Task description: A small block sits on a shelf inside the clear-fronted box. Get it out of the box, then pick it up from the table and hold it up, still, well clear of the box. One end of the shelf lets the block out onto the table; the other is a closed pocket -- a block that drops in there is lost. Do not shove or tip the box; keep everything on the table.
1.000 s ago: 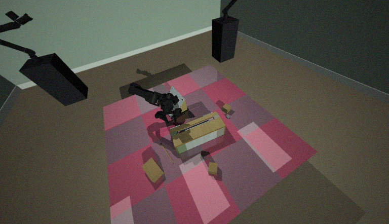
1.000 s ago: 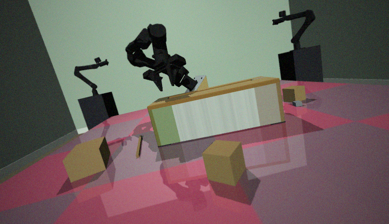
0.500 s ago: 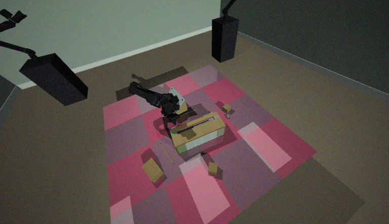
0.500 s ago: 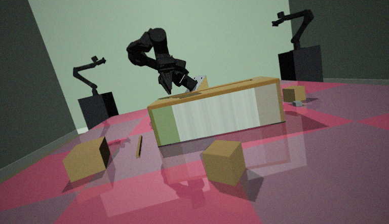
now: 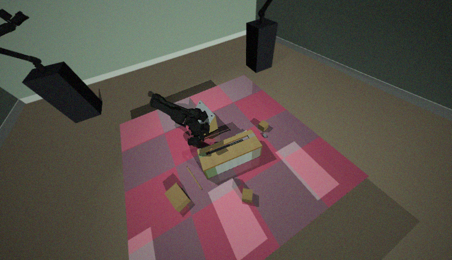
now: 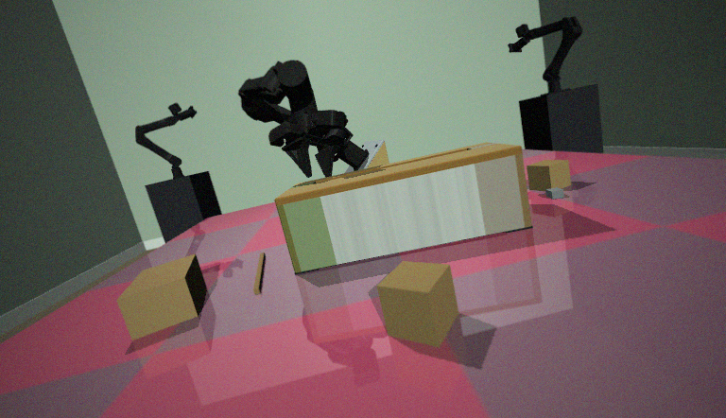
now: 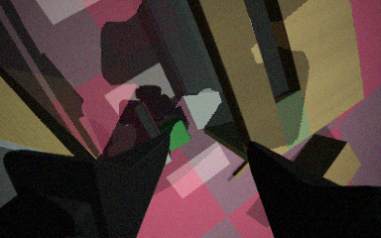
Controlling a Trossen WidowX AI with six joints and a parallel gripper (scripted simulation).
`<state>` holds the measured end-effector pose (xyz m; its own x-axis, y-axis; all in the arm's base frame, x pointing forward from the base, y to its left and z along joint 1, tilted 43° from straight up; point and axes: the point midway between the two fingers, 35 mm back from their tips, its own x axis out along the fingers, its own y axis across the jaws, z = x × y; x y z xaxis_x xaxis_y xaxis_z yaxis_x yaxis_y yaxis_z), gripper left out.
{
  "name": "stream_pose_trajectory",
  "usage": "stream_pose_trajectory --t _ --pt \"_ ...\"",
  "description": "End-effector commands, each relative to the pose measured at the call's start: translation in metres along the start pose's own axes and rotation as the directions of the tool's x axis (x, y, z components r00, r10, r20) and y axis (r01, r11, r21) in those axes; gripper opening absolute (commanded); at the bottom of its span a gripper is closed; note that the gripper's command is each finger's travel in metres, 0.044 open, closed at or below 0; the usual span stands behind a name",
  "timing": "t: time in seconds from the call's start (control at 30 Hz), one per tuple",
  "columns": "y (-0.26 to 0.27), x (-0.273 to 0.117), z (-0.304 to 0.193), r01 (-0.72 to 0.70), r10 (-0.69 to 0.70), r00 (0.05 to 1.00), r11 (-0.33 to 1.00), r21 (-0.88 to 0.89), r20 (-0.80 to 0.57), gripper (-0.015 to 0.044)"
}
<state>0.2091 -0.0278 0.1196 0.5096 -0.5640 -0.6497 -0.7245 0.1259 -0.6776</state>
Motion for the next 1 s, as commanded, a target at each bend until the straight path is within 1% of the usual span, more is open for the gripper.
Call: stream_pose_trajectory --t 0.0,0.23,0.47,0.7,0.87,0.97 --pt "0.007 0.016 -0.008 -0.013 0.013 1.000 0.563 0.826 0.006 0.0285" --pt "0.010 0.023 -0.012 -0.007 0.015 1.000 0.211 0.977 0.004 0.0285" --pt "0.012 0.028 -0.015 0.003 0.018 1.000 -0.166 0.986 0.000 0.0285" --pt "0.015 0.033 -0.016 0.007 0.012 1.000 -0.510 0.860 0.000 0.0285" --pt "0.017 0.036 -0.017 0.005 0.005 1.000 -0.716 0.698 -0.001 0.0285" --pt "0.017 0.038 -0.018 0.002 0.001 1.000 -0.816 0.578 -0.002 0.0285"
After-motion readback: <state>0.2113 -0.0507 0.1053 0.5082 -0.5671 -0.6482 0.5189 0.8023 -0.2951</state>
